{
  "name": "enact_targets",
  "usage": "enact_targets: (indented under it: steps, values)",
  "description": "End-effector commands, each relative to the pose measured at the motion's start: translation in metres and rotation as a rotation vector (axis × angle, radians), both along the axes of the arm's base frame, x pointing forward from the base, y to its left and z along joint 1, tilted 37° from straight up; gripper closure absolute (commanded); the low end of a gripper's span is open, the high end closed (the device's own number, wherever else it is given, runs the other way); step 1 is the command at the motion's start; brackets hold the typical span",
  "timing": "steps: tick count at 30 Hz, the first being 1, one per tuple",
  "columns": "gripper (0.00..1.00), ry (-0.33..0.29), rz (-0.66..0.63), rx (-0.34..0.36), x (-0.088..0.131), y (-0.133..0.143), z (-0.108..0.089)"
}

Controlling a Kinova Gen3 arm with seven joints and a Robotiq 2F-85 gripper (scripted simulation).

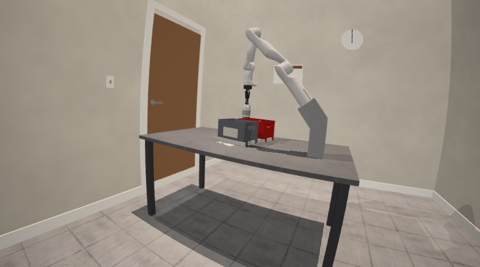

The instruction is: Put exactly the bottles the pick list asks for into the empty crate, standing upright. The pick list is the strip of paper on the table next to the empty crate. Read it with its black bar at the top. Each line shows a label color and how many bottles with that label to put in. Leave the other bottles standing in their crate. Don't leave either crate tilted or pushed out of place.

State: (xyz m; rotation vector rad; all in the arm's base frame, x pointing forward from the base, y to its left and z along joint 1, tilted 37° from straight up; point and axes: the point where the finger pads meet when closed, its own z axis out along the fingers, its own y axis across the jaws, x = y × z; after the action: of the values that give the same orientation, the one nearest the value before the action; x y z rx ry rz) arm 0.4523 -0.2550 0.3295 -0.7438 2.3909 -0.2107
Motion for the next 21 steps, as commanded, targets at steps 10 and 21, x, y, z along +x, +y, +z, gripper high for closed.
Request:
enact_targets:
  steps: [10, 21]
  values:
    - [0.9, -0.001, 0.0, -0.001, -0.009, 0.015, -0.006]
    - [0.9, -0.001, 0.0, -0.001, -0.018, 0.03, -0.012]
